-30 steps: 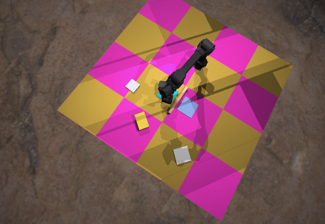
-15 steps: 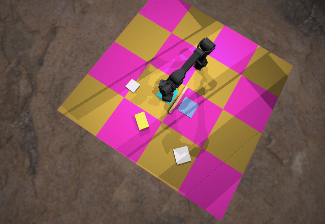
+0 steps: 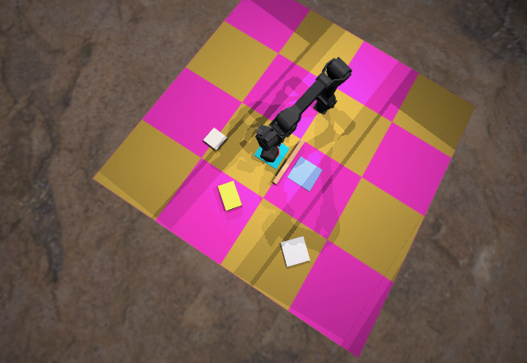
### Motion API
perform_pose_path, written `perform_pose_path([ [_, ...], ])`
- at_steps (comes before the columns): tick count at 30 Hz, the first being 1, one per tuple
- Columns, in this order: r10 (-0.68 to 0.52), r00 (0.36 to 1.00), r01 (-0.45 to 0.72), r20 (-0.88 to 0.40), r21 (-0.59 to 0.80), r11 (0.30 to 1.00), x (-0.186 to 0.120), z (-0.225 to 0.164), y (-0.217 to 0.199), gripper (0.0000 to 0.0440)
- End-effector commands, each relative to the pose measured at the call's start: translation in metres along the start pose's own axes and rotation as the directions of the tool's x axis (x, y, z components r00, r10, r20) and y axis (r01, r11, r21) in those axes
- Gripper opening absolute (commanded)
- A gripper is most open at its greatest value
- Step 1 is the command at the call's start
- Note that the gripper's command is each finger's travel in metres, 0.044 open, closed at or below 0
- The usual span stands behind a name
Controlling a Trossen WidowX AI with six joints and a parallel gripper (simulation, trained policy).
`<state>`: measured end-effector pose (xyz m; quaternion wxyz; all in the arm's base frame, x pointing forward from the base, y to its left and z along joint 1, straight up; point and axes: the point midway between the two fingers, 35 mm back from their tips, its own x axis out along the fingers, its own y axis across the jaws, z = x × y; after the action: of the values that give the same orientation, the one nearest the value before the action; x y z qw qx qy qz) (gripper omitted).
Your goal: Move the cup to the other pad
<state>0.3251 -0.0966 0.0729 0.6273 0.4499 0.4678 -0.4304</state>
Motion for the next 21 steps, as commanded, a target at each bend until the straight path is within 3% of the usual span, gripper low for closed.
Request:
perform_pose_path([
  [1, 0.027, 1.0, -0.027, -0.005, -0.002, 1.0, -0.006, -0.001, -0.001, 0.0159],
  [21, 0.153, 0.988, -0.153, 0.025, 0.013, 0.988, -0.05, 0.009, -0.008, 0.026],
])
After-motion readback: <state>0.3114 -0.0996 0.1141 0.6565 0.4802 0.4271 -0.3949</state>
